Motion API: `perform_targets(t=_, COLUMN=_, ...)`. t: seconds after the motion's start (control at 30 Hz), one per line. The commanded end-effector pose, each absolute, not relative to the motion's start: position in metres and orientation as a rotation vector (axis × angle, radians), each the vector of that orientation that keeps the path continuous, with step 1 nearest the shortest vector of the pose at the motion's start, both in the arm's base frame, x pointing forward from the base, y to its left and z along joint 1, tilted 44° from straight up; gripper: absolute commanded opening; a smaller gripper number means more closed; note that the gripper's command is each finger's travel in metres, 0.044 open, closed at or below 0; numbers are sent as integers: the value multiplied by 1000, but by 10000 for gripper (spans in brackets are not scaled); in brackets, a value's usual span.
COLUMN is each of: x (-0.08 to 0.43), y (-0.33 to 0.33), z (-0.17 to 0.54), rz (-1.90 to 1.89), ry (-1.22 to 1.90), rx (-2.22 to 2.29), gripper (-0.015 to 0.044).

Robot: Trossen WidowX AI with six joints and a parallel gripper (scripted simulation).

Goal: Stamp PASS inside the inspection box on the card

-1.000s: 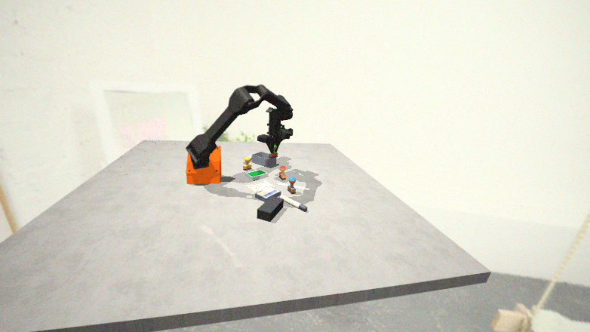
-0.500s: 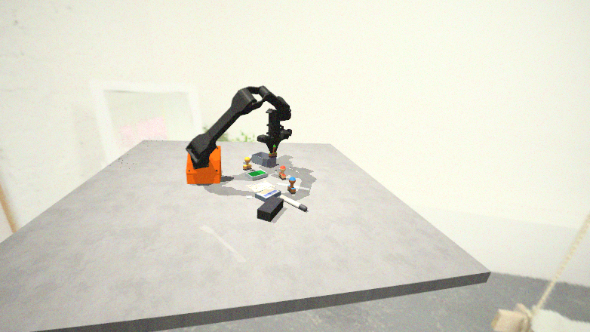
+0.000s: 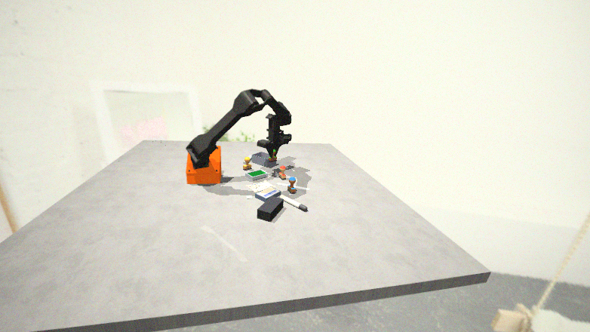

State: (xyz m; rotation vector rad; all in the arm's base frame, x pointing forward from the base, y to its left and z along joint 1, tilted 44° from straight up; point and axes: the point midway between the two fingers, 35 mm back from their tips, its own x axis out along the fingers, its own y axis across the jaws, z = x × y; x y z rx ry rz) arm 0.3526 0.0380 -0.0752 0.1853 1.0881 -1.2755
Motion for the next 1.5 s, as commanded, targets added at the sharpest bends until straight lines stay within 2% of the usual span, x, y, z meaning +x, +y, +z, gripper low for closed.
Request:
perform_targets(t=0.0, x=350, y=31, z=-83, rz=-1279, ry=1093, rx=173, gripper=0)
perform_targets(t=0.83, x=344, y=9, z=-105, rz=-1281, ry=1092, rx=171, gripper=0)
perform_targets(t=1.17, x=346, y=11, z=-103, rz=-1281, ry=1088, rx=181, gripper=259)
perform_targets(t=1.3, x=349, y=19, z=-96, rz=-1280, ry=1090, rx=181, gripper=259)
perform_targets(t=1.47, x=359, y=75, z=-37, rz=-1277, ry=1096, rx=177, gripper=259)
